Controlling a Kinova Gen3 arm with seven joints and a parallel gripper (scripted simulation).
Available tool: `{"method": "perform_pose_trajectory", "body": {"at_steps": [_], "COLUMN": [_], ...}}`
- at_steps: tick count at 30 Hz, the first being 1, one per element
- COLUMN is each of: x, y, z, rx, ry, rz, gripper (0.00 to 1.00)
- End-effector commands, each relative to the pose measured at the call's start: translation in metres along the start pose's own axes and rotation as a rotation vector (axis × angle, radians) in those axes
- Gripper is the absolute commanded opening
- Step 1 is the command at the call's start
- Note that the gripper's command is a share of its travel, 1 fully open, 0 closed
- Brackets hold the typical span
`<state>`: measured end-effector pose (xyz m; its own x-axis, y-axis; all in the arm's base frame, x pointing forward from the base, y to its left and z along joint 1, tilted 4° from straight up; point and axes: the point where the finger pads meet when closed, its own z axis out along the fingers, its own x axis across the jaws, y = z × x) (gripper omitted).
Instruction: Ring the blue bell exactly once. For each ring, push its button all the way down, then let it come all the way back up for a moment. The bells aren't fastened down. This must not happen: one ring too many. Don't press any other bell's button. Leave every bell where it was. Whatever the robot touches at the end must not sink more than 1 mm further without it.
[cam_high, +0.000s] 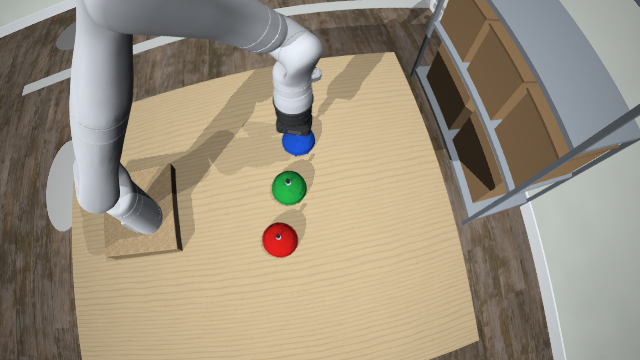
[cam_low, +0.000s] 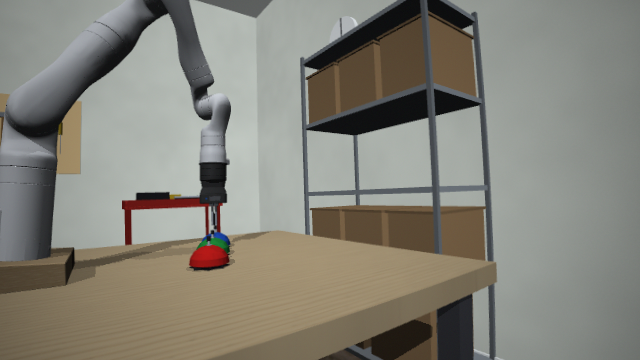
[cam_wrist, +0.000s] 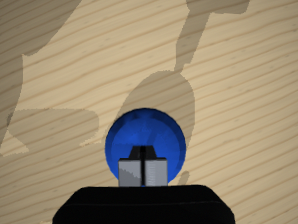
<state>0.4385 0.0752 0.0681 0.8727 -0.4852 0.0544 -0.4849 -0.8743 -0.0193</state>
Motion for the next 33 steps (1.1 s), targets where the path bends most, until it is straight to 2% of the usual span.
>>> {"method": "perform_pose_trajectory", "body": {"at_steps": [1, 4, 19, 33], "x": [0.002, 0.002, 0.002, 0.002], "y": [-0.001, -0.001, -0.001, -0.001], "z": [-0.008, -0.010, -0.050, -0.063], "rx": [0.005, 0.005, 0.005, 0.005], "ry": [0.007, 0.007, 0.007, 0.007], "rz": [0.001, 0.001, 0.001, 0.001], "gripper": [0.17, 0.17, 0.17, 0.17]}}
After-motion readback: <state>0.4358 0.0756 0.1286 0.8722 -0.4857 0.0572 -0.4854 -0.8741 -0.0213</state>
